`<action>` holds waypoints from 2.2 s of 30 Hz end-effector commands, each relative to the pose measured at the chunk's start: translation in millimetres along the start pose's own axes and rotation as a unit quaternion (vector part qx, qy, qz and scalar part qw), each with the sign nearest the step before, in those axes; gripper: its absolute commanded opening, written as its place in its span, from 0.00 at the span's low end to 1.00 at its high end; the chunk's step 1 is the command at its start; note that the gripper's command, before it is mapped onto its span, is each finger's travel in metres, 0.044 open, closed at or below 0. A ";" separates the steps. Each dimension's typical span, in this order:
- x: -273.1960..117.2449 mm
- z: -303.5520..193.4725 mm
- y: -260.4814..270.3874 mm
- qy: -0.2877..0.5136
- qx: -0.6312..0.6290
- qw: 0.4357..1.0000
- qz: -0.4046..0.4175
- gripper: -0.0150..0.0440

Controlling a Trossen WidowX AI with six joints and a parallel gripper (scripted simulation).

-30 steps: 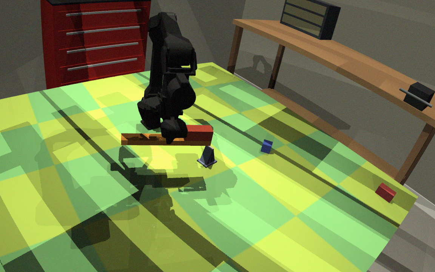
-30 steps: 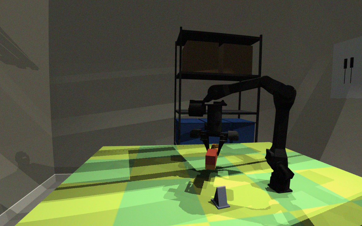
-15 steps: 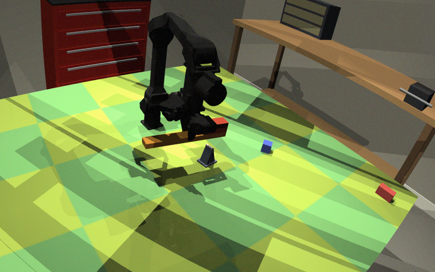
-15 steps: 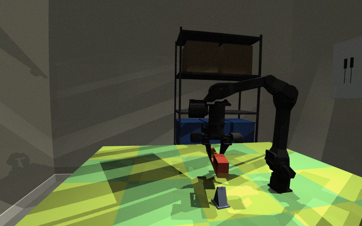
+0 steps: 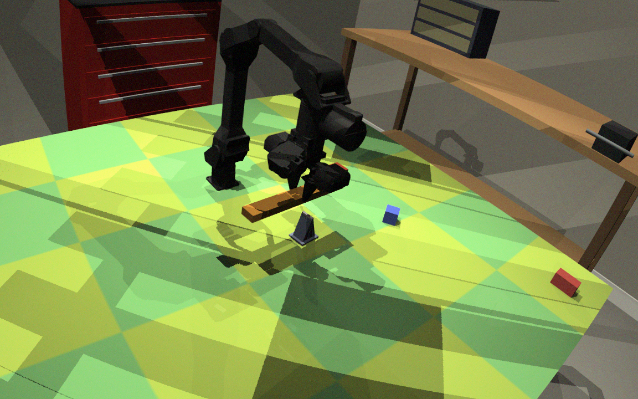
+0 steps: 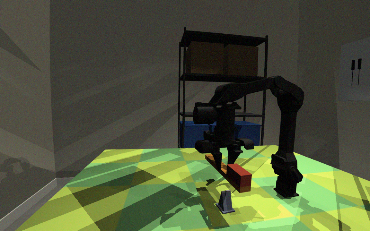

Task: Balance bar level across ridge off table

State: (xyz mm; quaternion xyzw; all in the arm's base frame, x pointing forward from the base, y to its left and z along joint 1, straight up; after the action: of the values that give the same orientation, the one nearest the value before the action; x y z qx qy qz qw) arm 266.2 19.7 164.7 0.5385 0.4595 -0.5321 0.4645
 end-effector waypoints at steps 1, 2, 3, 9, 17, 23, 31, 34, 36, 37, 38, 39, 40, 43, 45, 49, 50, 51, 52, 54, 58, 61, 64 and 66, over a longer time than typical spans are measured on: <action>-3.3 -6.0 3.5 0.002 -0.014 1.000 0.006 0.25; -2.8 -6.1 3.5 0.002 -0.014 1.000 0.006 0.25; -2.0 -6.1 3.6 0.002 -0.014 1.000 0.006 0.25; 6.7 -7.2 5.0 0.002 -0.014 1.000 0.006 0.25; 19.8 -7.2 5.9 0.002 -0.014 1.000 0.006 0.25; 29.6 -7.0 5.9 0.002 -0.014 1.000 0.006 0.25; 40.0 -6.6 5.6 0.002 -0.014 1.000 0.006 0.25; 39.9 -6.7 5.6 0.002 -0.014 1.000 0.006 0.25; 39.9 -6.7 5.6 0.002 -0.014 1.000 0.006 0.25; 39.6 -6.7 5.6 0.002 -0.014 1.000 0.006 0.25; 39.3 -6.7 5.6 0.002 -0.014 1.000 0.006 0.25; 39.0 -6.6 5.4 0.002 -0.014 1.000 0.006 0.25; 38.9 -6.7 5.5 0.002 -0.014 1.000 0.006 0.25; 39.1 -6.7 5.6 0.002 -0.014 1.000 0.006 0.25; 39.2 -6.7 5.6 0.002 -0.014 1.000 0.006 0.25; 39.6 -6.7 5.6 0.002 -0.014 1.000 0.006 0.25; 39.6 -6.7 5.6 0.002 -0.014 1.000 0.006 0.25; 39.7 -6.7 5.6 0.002 -0.014 1.000 0.006 0.25; 39.9 -6.7 5.6 0.002 -0.014 1.000 0.006 0.25; 40.0 -6.7 5.6 0.002 -0.014 1.000 0.006 0.25; 40.3 -6.8 5.6 0.002 -0.014 1.000 0.006 0.25; 40.6 -6.8 5.6 0.002 -0.014 1.000 0.006 0.25; 40.9 -6.8 5.6 0.002 -0.014 1.000 0.006 0.25; 41.0 -6.8 5.6 0.002 -0.014 1.000 0.006 0.25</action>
State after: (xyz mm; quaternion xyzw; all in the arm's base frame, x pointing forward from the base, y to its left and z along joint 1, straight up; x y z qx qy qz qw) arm 273.1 25.4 124.3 0.5358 0.4633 -0.5233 0.4738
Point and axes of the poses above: the point midway between the two fingers, 35 mm back from their tips, its own x axis out along the fingers, its own y axis across the jaws, z = x × y, the point moved 1 cm from there along -x, back along the fingers, and after that the axes turned 14 degrees about x, right-handed, at the moved point
